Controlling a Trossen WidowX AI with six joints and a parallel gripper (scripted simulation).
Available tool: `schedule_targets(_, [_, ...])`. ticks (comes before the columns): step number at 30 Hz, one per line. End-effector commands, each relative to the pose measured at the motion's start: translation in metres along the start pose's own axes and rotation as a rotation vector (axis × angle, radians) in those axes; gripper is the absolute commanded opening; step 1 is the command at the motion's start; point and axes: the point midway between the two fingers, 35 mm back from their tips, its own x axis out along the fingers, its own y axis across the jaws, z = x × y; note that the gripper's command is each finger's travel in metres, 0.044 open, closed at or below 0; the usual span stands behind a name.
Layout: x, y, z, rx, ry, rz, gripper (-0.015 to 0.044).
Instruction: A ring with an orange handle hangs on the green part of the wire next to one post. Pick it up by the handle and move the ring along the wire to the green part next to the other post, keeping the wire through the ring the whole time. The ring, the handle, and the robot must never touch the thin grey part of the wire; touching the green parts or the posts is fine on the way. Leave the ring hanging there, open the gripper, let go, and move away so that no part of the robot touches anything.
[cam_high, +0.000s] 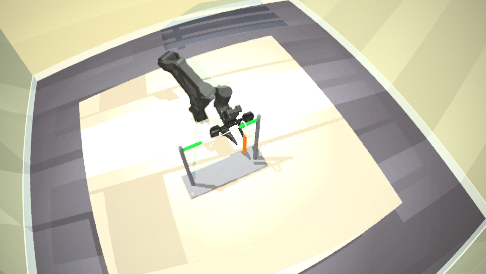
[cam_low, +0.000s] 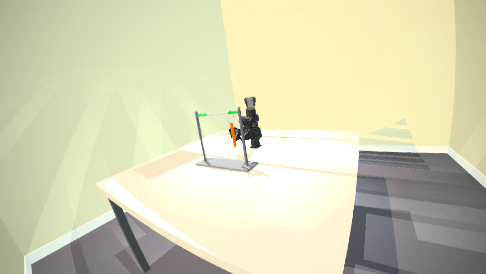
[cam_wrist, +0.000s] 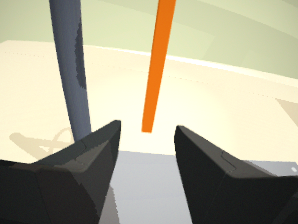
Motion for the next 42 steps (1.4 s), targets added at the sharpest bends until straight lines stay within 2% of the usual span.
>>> schedule_targets(1, [-0.006,-0.002,-0.002,0.005,0.001,-0.006,0.016])
schedule_targets(22, [-0.012,-0.003,-0.003,0.006,0.001,-0.007,0.016])
schedule_targets(33, [-0.054,-0.005,-0.004,0.0,0.001,-0.001,0.044])
schedule_targets(42, [-0.054,-0.005,-0.004,0.0,0.001,-0.001,0.044])
